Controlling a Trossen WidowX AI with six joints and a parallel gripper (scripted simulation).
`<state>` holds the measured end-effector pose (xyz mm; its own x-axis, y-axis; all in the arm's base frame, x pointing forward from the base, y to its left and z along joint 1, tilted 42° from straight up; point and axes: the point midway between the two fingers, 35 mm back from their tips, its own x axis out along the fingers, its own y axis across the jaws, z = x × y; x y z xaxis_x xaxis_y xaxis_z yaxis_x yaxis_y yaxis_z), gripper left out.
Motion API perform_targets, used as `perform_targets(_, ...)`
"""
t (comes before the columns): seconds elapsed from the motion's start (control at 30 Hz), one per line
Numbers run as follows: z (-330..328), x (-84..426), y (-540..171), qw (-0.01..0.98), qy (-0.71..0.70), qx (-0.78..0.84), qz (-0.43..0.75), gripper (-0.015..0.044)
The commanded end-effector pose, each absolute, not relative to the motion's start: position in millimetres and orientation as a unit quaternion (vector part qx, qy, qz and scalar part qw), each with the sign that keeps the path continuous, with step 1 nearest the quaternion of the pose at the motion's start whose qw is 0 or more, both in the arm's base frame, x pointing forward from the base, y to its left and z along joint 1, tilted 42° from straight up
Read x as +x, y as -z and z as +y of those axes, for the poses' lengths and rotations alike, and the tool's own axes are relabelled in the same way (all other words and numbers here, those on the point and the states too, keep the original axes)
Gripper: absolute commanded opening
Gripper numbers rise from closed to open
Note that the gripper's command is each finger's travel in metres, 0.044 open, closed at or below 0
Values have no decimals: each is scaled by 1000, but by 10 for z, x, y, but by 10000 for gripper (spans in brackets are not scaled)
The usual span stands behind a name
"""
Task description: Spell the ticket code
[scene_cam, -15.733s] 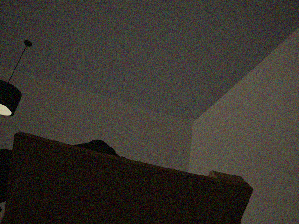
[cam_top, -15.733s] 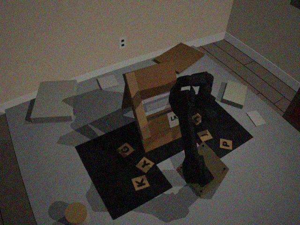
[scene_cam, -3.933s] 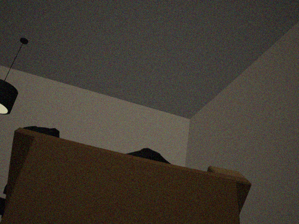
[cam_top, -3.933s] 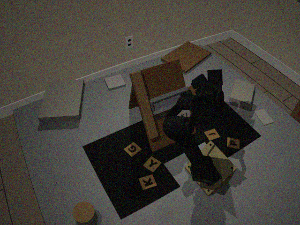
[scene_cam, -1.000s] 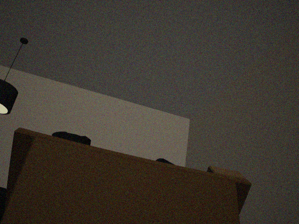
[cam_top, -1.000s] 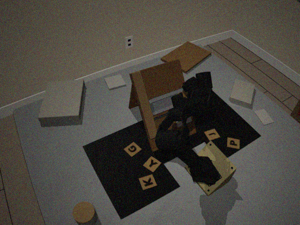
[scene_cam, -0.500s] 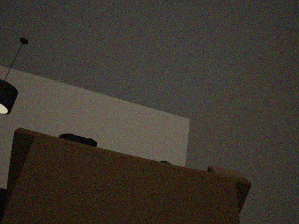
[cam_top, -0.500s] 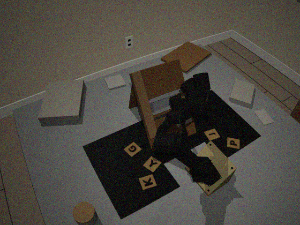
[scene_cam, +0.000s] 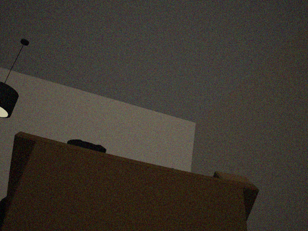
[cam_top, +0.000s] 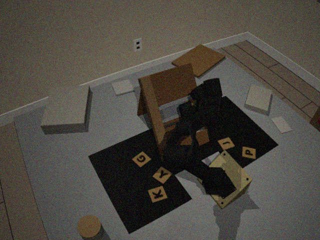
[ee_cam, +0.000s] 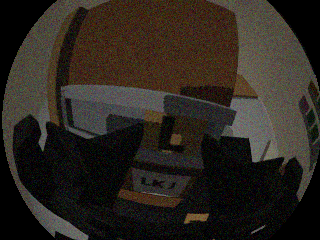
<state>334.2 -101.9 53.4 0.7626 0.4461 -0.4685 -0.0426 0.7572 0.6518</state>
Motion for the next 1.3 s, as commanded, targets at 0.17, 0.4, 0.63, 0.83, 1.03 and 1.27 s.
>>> perform_targets(0.17,-967,3336,-557,881,-138,322,318,0)
perform_targets(0.4,-939,3336,-586,881,-138,322,318,0)
perform_targets(0.63,-909,3336,-614,881,-138,322,318,0)
perform_targets(0.83,-883,3335,-638,881,-138,322,318,0)
perform_targets(1.03,-856,3333,-660,881,-138,322,318,0)
perform_targets(1.27,-824,3331,-686,881,-138,322,318,0)
